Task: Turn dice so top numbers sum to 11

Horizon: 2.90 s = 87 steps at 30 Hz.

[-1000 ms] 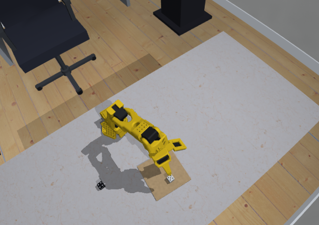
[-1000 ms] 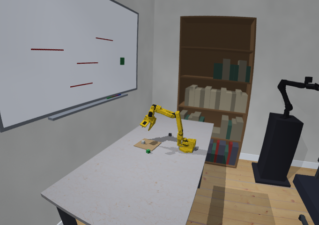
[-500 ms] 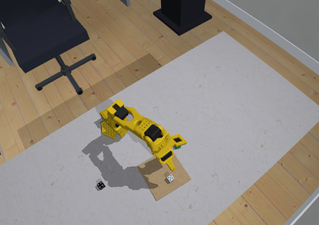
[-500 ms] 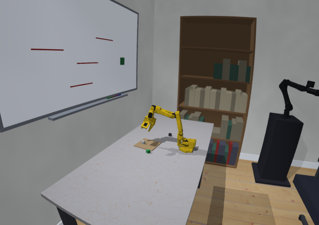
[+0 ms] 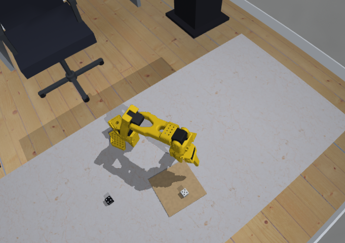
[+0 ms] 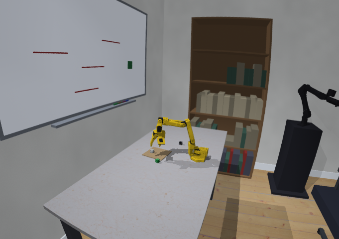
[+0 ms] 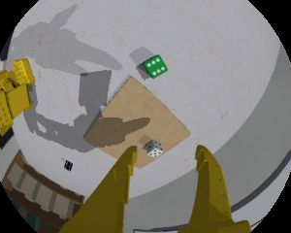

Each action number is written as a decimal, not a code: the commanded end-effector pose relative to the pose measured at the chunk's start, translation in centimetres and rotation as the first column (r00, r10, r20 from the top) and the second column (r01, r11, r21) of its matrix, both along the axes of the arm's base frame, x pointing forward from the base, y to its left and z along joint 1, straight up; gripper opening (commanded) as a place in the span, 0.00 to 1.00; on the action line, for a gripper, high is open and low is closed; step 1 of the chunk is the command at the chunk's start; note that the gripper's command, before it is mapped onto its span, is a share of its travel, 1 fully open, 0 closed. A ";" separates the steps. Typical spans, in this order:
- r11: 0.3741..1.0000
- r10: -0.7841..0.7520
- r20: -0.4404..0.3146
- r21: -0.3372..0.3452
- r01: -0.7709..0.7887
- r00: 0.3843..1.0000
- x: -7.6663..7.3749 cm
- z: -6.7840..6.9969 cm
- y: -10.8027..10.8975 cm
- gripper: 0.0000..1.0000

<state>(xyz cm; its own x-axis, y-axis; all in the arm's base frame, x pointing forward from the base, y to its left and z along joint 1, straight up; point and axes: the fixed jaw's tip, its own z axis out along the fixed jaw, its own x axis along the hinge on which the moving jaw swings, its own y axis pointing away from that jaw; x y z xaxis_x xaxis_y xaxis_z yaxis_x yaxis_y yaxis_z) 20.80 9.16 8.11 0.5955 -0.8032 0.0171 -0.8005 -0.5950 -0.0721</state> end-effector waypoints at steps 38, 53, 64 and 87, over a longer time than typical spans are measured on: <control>0.820 0.567 -0.095 -0.029 -0.572 0.818 -2.7 -1.8 3.0 0.28; 0.821 0.569 -0.048 -0.029 -0.571 0.821 -2.0 -2.4 3.5 0.28; 0.821 0.569 -0.048 -0.029 -0.571 0.821 -2.0 -2.6 3.5 0.28; 0.821 0.569 -0.048 -0.029 -0.571 0.821 -1.9 -5.8 3.6 0.28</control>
<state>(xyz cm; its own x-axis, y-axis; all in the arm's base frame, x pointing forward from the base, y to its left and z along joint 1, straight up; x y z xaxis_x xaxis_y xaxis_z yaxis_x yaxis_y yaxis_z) 18.67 12.32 2.29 0.9418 -0.3361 -0.0069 -0.3360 -0.9418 0.0120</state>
